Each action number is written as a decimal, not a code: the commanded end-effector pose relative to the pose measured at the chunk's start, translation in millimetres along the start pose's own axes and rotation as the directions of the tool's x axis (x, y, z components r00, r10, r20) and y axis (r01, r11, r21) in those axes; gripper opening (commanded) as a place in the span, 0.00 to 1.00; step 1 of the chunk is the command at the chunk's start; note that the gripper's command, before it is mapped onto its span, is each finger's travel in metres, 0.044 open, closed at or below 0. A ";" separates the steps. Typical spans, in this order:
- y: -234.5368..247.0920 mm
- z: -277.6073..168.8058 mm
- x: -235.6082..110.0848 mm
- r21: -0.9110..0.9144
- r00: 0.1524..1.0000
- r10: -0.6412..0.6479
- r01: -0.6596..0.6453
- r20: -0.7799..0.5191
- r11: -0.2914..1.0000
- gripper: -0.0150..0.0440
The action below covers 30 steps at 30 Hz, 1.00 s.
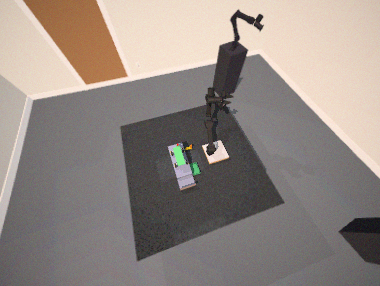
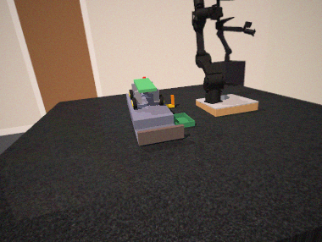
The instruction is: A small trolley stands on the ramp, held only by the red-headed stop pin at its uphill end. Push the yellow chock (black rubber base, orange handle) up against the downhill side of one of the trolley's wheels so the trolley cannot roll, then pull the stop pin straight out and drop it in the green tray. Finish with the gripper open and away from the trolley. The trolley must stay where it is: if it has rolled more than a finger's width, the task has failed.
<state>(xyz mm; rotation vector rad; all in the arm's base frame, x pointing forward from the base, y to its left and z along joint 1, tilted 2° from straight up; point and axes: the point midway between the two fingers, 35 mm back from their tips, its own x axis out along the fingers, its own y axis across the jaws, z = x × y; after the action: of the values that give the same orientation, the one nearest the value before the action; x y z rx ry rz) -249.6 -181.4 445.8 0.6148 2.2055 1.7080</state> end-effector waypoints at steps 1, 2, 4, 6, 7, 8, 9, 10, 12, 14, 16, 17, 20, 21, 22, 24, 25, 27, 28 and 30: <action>1.1 1.6 1.2 -0.007 1.000 0.004 -0.004 0.008 1.000 0.89; 4.3 6.3 4.7 -0.027 0.999 0.017 -0.017 0.032 0.999 0.84; 17.1 25.5 16.1 -0.094 0.992 0.055 -0.045 0.111 0.995 0.75; 31.1 48.3 26.1 -0.153 0.979 0.082 -0.053 0.185 0.987 0.67; 37.8 60.0 30.2 -0.182 0.971 0.093 -0.053 0.222 0.982 0.62; 44.3 71.9 33.8 -0.210 0.960 0.104 -0.049 0.259 0.976 0.58; 50.6 83.9 36.8 -0.238 0.949 0.114 -0.043 0.295 0.970 0.58; 56.6 96.1 39.3 -0.265 0.935 0.123 -0.033 0.331 0.964 0.58; 64.4 109.7 38.9 -0.315 0.914 0.144 -0.018 0.380 0.949 0.58; 67.9 116.9 39.2 -0.334 0.903 0.151 -0.009 0.403 0.942 0.58; 74.4 131.7 40.3 -0.361 0.881 0.159 0.014 0.445 0.933 0.58; 78.8 142.6 40.6 -0.378 0.864 0.164 0.033 0.476 0.925 0.58; 92.5 179.8 38.6 -0.426 0.798 0.175 0.110 0.576 0.898 0.58; 96.6 192.2 36.8 -0.437 0.773 0.177 0.140 0.609 0.888 0.58; 100.4 204.6 34.4 -0.446 0.747 0.178 0.172 0.640 0.879 0.58; 107.0 228.9 28.1 -0.454 0.692 0.177 0.240 0.700 0.858 0.58; 109.9 240.8 24.2 -0.454 0.662 0.175 0.275 0.729 0.847 0.58; 114.7 263.9 15.0 -0.446 0.601 0.169 0.348 0.782 0.825 0.58; 116.7 275.2 9.7 -0.437 0.568 0.164 0.385 0.806 0.813 0.58; 119.6 296.9 -2.3 -0.410 0.502 0.151 0.459 0.852 0.788 0.58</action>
<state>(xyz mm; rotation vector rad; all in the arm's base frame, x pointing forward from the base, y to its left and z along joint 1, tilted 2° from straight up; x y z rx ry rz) -120.4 73.4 489.1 0.8457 0.9792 1.4664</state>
